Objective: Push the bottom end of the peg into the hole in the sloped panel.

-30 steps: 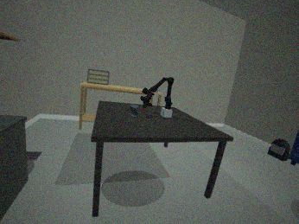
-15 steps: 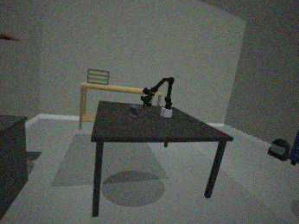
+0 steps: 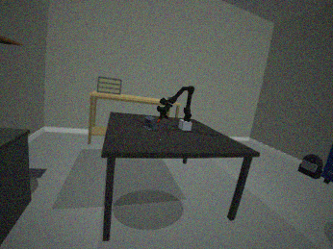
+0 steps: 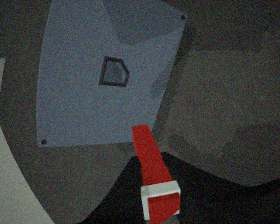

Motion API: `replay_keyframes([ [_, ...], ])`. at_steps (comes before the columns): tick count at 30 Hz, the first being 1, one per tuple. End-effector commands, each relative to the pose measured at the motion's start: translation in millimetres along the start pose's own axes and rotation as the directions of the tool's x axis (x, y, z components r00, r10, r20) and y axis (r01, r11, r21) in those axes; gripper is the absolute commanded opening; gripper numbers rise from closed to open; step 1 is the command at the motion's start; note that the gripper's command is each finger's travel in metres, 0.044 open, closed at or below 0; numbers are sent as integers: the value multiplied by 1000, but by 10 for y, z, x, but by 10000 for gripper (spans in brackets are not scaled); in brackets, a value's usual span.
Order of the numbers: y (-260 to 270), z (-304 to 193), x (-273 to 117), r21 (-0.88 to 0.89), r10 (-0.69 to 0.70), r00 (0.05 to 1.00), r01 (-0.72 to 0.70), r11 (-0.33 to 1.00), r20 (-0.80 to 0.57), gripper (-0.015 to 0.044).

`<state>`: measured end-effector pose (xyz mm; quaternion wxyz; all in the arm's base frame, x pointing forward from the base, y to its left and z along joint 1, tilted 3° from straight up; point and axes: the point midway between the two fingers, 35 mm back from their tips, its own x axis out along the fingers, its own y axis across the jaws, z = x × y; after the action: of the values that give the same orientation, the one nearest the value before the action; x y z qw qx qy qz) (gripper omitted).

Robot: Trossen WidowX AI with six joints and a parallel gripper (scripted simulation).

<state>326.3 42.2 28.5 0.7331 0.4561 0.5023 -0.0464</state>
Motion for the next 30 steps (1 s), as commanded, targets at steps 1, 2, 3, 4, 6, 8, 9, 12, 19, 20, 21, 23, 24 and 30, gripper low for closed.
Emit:
replay_keyframes([
  [1, -23, -6, -9, -34, 14, 1000, -14, 999, 1, 0],
  [2, -28, -3, -12, -44, 18, 1000, -17, 999, 3, 0],
  [3, -32, 0, -16, -53, 21, 1000, -21, 998, 5, 0],
  [4, -36, 3, -19, -62, 24, 1000, -24, 998, 6, 0],
  [6, -44, 8, -26, -80, 31, 999, -30, 996, 10, 0],
  [8, -53, 14, -33, -99, 38, 999, -36, 994, 14, 0],
  [9, -57, 16, -36, -108, 41, 999, -39, 993, 16, 0],
  [12, -69, 24, -47, -136, 51, 998, -48, 990, 22, 0],
  [19, -98, 40, -72, -201, 74, 997, -66, 977, 37, 0],
  [20, -103, 42, -76, -210, 78, 996, -68, 975, 39, 0],
  [21, -107, 44, -80, -219, 81, 996, -70, 973, 41, 0],
  [23, -115, 48, -88, -238, 88, 995, -74, 968, 45, 0],
  [24, -119, 50, -91, -247, 91, 995, -76, 966, 47, 0],
  [30, -144, 62, -115, -303, 110, 992, -87, 949, 60, 0],
])
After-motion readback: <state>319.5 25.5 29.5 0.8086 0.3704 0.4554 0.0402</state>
